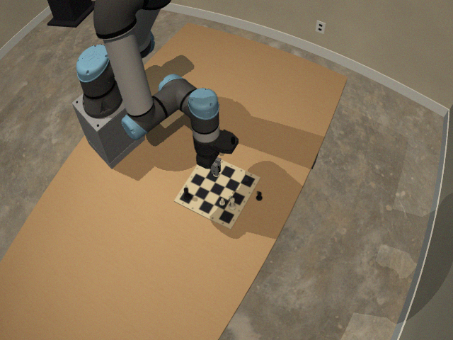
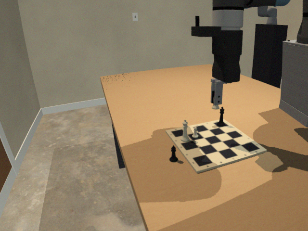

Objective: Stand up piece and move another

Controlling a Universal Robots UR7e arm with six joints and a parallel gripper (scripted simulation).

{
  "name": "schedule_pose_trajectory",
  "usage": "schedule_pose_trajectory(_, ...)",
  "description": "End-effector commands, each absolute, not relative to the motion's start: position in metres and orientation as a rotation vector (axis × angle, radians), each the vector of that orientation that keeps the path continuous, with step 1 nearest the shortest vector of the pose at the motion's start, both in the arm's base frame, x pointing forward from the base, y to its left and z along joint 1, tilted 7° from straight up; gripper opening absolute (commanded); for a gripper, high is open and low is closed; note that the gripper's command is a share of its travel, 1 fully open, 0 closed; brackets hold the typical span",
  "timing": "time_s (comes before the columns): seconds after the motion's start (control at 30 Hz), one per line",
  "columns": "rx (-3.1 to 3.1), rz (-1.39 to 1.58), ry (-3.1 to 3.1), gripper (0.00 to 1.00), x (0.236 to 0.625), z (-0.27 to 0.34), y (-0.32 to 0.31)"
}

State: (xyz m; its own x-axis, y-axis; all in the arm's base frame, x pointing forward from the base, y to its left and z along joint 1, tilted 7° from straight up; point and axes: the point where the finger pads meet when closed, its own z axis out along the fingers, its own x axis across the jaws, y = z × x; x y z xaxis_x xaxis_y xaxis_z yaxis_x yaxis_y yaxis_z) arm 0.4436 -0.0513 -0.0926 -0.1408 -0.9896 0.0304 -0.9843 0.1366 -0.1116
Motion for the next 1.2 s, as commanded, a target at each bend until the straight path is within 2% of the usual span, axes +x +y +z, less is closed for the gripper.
schedule_pose_trajectory(0.0,-2.026,-0.162,2.327,0.00,0.444,-0.094,-0.051)
schedule_pose_trajectory(0.33,-2.025,-0.166,2.326,0.00,0.447,-0.106,-0.053)
schedule_pose_trajectory(1.17,-2.025,-0.166,2.326,0.00,0.455,-0.182,-0.057)
